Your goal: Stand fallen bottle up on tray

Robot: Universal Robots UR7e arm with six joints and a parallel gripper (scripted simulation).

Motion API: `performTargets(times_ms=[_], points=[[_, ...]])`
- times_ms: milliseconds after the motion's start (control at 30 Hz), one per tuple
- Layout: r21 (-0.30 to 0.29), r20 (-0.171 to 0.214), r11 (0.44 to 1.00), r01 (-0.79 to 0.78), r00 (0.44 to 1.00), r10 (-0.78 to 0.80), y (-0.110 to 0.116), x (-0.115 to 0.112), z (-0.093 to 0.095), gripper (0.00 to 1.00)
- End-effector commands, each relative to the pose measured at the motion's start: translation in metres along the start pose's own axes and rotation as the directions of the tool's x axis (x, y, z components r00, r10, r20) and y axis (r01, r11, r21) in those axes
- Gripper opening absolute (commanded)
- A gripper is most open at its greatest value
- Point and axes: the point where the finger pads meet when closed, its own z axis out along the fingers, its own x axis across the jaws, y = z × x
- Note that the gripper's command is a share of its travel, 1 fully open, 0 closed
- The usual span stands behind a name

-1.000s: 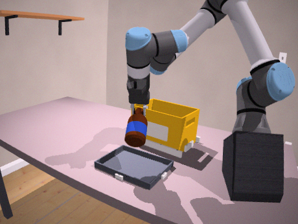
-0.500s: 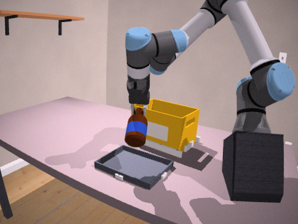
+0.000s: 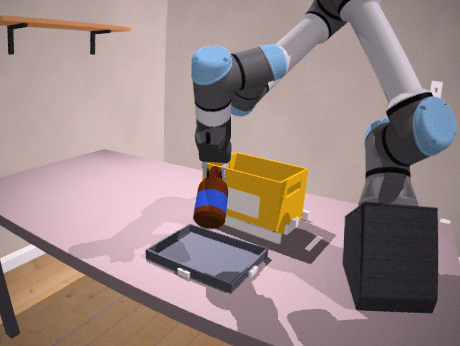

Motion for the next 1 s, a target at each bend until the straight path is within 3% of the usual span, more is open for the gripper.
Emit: performTargets(times_ms=[0, 433, 967], points=[[-0.024, 0.003, 1.000, -0.002, 1.000, 0.002, 0.0002, 0.0001, -0.0003, 0.00], [-0.097, -0.005, 0.995, -0.001, 1.000, 0.001, -0.0001, 0.0013, -0.0011, 0.00], [-0.107, -0.007, 0.994, -0.001, 1.000, 0.001, -0.0001, 0.0016, -0.0014, 0.00]])
